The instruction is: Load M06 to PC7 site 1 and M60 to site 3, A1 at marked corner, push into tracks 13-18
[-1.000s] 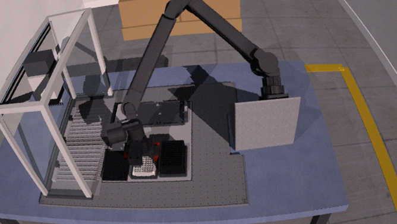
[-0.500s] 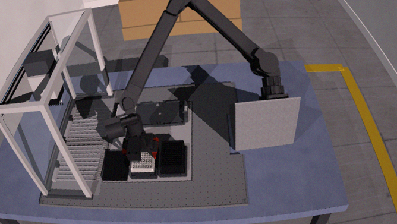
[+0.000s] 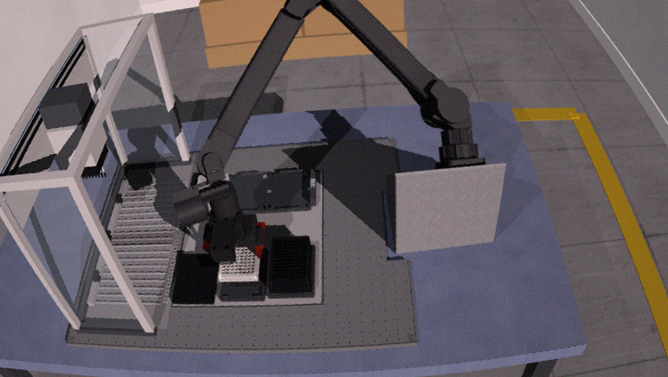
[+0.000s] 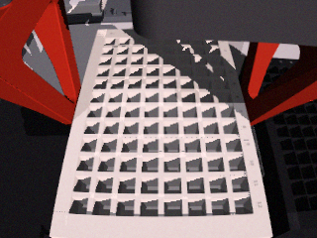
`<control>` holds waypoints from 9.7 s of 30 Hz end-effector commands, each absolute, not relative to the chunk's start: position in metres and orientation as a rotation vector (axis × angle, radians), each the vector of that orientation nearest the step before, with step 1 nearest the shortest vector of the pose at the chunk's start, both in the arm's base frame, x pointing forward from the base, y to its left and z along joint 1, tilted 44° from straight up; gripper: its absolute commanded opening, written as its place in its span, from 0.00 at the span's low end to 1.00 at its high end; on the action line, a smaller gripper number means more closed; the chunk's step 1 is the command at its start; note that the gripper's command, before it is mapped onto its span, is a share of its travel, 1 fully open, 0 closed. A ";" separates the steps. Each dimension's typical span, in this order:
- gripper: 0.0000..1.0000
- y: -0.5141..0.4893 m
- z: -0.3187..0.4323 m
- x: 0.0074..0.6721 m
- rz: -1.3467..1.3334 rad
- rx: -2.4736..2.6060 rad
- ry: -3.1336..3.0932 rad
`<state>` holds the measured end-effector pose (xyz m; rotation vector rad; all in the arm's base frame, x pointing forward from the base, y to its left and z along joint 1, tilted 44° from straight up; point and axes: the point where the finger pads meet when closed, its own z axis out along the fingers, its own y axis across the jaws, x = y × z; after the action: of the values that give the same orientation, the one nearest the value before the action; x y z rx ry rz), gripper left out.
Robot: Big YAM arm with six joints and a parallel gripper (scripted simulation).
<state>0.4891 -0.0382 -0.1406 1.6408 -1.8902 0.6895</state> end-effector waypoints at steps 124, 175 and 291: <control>0.00 -0.215 0.035 0.370 0.688 1.649 -1.891; 0.00 -0.247 0.005 0.369 0.707 1.651 -1.893; 0.80 -0.173 0.069 0.330 0.811 1.454 -2.106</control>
<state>0.3369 -0.1847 0.0570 1.5497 -1.9957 0.7383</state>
